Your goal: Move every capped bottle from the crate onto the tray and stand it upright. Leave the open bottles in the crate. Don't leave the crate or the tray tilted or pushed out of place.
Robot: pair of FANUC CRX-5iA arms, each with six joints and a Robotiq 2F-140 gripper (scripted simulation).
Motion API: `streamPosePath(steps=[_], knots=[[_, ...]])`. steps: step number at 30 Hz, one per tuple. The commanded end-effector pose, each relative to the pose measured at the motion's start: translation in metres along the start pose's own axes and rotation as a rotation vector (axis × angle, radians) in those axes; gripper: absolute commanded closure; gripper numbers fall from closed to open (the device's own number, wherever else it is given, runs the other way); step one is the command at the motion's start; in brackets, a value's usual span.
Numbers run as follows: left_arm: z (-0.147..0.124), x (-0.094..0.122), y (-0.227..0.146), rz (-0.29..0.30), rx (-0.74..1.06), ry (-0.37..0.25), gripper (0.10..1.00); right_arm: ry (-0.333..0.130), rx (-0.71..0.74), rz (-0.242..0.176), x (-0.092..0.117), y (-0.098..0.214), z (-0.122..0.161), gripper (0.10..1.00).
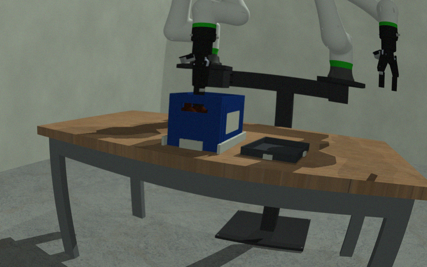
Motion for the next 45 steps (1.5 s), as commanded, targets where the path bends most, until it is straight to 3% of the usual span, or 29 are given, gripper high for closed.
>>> streamPosePath(steps=[1,34,45], knots=[[-0.001,0.000,0.000,0.000,0.000,-0.001,0.098,0.000,0.000,0.001,0.000,0.000,0.000,0.999],[-0.001,0.000,0.000,0.000,0.000,-0.001,0.098,0.000,0.000,0.001,0.000,0.000,0.000,0.999],[-0.001,0.000,0.000,0.000,0.000,-0.001,0.098,0.000,0.000,0.001,0.030,0.000,0.000,0.999]])
Point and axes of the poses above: on each arm, the point where the finger pads meet when closed, its own x axis back along the fingers, its own y axis across the jaws, z = x × y, the point moved 5 cm from there along x, back along the fingers, and after that the axes turned 7 degrees about -x, right-handed, at the moved point
